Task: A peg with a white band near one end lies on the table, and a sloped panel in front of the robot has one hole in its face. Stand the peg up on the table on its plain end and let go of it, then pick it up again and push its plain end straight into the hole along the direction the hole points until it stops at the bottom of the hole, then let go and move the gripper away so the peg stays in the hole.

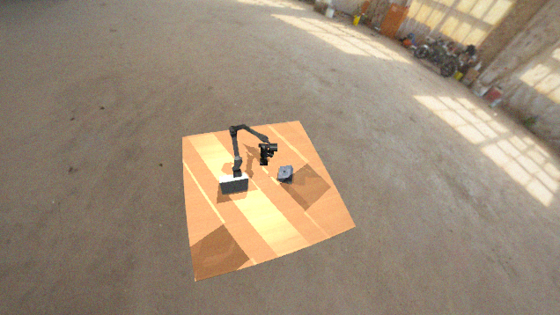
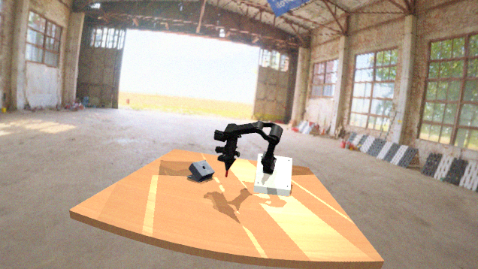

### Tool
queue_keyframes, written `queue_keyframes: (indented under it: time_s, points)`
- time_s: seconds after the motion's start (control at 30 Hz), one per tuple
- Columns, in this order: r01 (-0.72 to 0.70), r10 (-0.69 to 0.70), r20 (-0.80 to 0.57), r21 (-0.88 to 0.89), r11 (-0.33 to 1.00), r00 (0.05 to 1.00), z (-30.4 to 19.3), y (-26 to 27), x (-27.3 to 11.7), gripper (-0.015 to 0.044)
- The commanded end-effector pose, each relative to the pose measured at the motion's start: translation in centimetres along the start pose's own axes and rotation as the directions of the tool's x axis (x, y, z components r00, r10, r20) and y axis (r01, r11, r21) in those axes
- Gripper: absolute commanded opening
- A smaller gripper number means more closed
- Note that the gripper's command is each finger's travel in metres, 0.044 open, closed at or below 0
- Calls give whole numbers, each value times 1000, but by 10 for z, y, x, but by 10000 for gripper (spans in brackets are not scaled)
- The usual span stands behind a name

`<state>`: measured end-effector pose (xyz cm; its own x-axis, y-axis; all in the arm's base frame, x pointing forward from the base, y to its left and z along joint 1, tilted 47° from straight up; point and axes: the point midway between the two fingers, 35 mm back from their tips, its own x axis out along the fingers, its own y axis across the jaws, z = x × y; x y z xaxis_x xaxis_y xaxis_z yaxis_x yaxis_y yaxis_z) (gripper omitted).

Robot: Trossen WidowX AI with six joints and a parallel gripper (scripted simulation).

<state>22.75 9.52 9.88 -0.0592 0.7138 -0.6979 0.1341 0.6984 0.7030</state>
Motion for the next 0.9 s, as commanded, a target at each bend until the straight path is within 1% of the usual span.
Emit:
queue_keyframes:
  time_s: [0.0, 0.87]
  points:
    - [11, -12, 27, 24, 1000, 1000, 6, -4, -1, 0]
    - [9, -51, 223, 187, 982, 973, 48, -23, -15, 0]
